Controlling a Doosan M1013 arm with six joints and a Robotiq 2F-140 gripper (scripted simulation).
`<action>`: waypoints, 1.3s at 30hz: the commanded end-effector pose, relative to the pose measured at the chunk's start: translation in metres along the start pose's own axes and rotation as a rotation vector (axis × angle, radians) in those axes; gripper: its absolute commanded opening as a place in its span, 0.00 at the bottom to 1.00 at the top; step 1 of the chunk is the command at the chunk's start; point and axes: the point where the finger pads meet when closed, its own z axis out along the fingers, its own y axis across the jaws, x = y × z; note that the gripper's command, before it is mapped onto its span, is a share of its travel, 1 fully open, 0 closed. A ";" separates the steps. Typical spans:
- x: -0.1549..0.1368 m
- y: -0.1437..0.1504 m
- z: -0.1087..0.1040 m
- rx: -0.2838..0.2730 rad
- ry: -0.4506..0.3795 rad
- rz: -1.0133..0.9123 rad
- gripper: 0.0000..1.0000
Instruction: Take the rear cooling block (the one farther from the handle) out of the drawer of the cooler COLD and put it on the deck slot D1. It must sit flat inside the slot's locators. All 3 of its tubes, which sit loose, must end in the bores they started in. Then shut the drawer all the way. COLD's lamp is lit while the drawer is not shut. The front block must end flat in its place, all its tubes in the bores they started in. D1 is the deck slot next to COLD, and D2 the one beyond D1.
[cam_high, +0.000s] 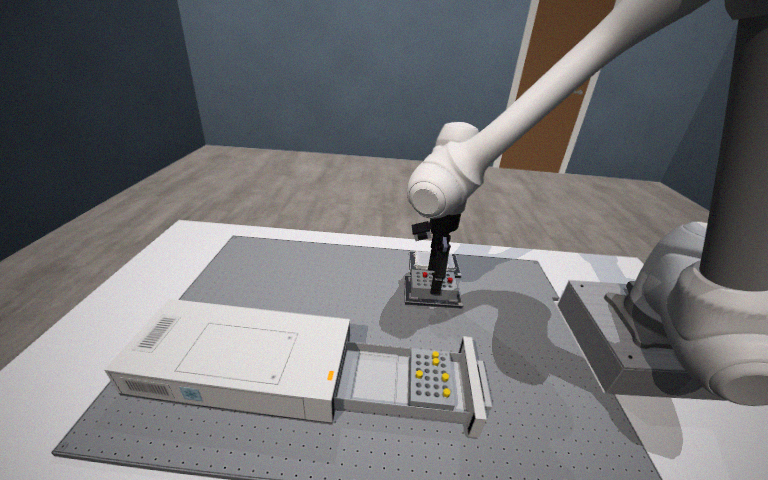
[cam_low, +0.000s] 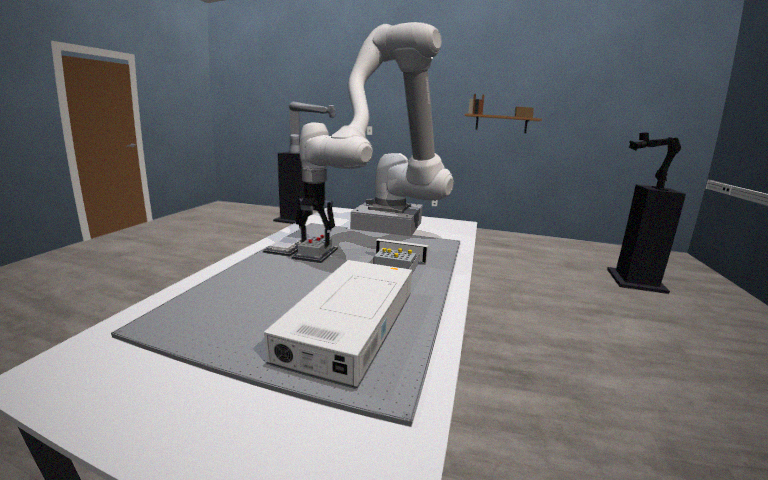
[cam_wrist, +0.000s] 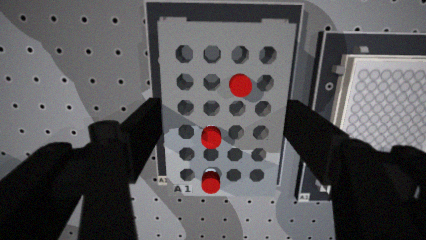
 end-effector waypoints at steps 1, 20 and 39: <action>0.002 -0.004 0.001 0.005 0.002 0.002 0.66; 0.002 -0.004 0.001 0.005 0.002 0.002 0.66; 0.003 -0.003 -0.040 0.003 0.004 0.003 0.66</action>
